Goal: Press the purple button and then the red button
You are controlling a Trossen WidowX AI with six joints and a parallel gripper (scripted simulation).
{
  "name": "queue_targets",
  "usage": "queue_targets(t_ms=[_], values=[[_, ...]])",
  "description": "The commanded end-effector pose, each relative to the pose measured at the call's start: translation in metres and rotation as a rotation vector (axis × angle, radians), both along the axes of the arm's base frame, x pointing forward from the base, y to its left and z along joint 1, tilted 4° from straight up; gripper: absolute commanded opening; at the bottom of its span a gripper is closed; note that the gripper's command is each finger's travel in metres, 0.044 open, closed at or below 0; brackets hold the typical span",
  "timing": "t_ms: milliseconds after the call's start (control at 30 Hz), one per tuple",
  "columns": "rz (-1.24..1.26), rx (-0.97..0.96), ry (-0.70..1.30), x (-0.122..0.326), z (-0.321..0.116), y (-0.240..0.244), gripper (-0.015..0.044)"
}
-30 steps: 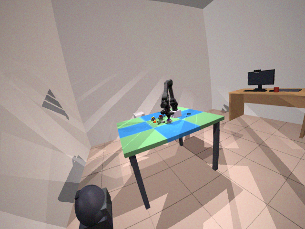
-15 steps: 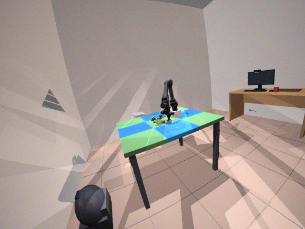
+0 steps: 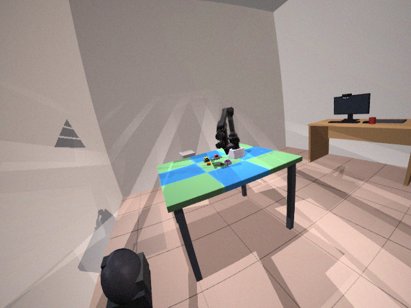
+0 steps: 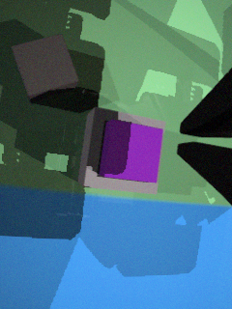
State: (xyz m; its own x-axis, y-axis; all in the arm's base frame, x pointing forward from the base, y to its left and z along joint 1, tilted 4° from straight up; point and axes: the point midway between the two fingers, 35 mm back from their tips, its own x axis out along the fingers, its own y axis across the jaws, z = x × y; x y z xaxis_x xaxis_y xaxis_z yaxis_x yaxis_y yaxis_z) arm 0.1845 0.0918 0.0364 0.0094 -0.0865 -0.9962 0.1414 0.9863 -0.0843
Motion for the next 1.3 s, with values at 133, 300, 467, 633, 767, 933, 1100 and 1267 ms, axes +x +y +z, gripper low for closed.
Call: queue_targets(t_ms=[133,300,467,633,767,933,1100,1267], values=[[-0.001,0.021,-0.027,0.002,0.042,0.006,0.002],[-0.001,0.024,-0.025,0.014,0.045,-0.028,0.002],[-0.001,0.025,-0.025,0.021,0.048,-0.078,0.002],[-0.001,0.022,-0.026,0.016,0.051,-0.128,0.002],[-0.001,0.016,-0.027,0.003,0.054,-0.165,0.002],[-0.001,0.005,-0.027,-0.022,0.057,-0.207,0.002],[-0.001,0.001,-0.026,-0.031,0.055,-0.219,0.002],[-0.001,0.001,-0.025,-0.029,-0.001,-0.223,0.002]])
